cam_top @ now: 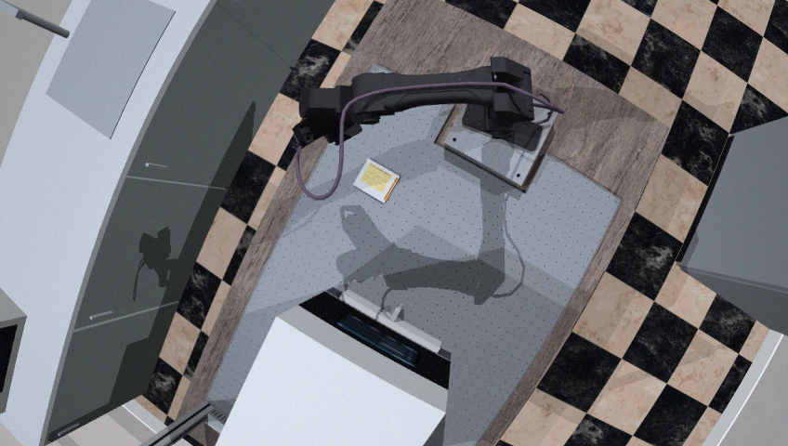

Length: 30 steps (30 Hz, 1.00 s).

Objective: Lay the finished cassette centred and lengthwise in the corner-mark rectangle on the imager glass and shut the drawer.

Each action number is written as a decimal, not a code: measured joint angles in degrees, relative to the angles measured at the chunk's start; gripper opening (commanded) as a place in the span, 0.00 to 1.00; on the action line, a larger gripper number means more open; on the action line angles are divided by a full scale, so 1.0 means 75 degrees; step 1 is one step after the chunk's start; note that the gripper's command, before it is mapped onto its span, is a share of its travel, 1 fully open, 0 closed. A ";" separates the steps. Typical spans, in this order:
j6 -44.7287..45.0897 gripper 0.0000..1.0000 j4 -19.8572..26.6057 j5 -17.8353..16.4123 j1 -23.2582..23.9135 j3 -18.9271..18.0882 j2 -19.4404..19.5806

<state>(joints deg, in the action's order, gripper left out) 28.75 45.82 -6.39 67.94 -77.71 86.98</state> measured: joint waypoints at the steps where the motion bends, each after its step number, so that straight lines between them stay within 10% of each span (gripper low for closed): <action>1: -0.0055 0.35 0.0006 0.0032 -0.0096 0.0061 -0.0032; 30: -0.1011 0.35 0.1180 0.0216 -0.2448 0.0154 0.0105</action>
<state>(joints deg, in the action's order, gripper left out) 21.17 54.68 -4.78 49.58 -76.55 87.77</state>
